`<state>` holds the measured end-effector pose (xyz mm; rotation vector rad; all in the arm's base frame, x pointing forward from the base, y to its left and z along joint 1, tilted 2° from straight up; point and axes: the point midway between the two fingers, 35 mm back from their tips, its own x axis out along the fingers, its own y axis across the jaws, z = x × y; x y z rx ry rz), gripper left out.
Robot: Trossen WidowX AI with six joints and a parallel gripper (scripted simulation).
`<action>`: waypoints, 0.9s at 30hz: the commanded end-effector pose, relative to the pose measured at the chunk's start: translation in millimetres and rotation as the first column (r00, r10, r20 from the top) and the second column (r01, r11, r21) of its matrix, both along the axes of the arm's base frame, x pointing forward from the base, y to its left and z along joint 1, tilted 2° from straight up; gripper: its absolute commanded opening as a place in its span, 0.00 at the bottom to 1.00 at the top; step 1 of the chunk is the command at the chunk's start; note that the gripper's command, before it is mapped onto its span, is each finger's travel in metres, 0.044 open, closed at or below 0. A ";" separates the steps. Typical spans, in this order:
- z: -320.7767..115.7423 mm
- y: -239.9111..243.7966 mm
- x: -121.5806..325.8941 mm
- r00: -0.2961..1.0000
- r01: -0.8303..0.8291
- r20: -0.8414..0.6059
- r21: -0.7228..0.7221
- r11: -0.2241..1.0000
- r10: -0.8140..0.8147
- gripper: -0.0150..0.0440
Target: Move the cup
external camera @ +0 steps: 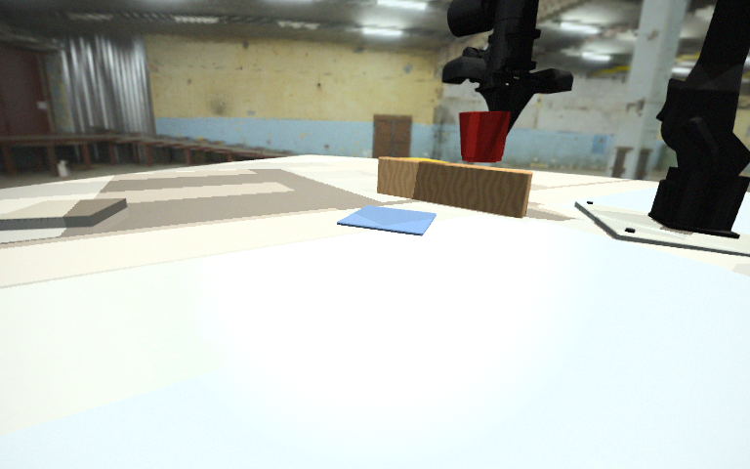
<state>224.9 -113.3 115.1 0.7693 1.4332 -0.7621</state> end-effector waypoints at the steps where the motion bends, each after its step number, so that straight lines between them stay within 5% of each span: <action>1: -6.7 -0.6 -0.8 1.000 -0.003 -0.005 -0.003 1.000 0.003 0.25; 27: -37.2 -1.0 -2.1 1.000 -0.003 -0.005 -0.003 1.000 0.003 0.25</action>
